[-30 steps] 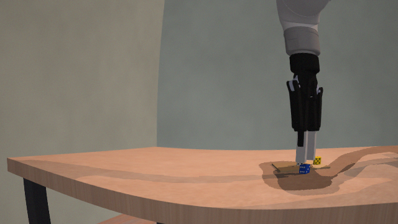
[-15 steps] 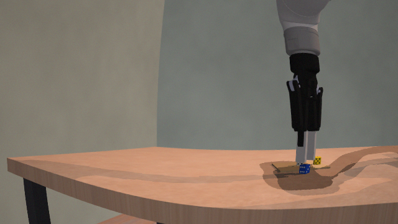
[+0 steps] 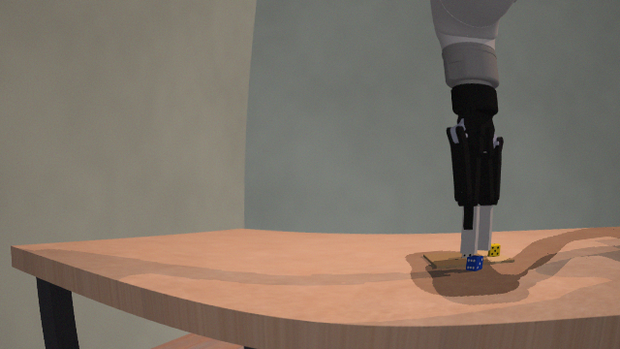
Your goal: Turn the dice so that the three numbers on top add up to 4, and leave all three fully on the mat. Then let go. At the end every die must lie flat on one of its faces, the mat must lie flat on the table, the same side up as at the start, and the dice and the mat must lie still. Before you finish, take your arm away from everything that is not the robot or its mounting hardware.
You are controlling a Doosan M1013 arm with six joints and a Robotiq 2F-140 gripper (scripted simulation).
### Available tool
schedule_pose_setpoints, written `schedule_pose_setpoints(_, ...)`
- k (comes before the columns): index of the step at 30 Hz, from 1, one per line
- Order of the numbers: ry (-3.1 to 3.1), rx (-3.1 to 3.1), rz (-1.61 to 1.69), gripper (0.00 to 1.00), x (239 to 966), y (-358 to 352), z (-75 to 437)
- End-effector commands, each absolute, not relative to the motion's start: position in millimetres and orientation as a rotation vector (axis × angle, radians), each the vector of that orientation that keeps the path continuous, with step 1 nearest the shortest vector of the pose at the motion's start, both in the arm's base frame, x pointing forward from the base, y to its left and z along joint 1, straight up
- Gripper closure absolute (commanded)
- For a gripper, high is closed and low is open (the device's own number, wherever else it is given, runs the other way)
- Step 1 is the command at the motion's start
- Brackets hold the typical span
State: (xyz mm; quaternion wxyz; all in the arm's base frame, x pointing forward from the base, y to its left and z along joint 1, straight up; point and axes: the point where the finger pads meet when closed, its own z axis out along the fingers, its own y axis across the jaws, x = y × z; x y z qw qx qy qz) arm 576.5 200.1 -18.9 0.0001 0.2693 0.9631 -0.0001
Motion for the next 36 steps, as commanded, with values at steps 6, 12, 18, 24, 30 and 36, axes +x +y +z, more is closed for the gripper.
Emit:
schedule_pose_setpoints(6,3.025,0.846,0.000,0.79,576.4,200.1,-25.5)
schedule_pose_setpoints(12,3.025,0.846,0.000,0.79,576.4,200.1,-35.0)
schedule_pose_setpoints(18,3.025,0.846,0.000,0.79,576.5,200.1,-41.6)
schedule_pose_setpoints(24,3.025,0.846,0.000,0.79,576.5,200.1,-43.0)
schedule_pose_setpoints(30,3.025,0.846,0.000,0.79,576.4,200.1,-43.1)
schedule_pose_setpoints(36,3.025,0.846,0.000,0.79,576.4,200.1,-43.1)
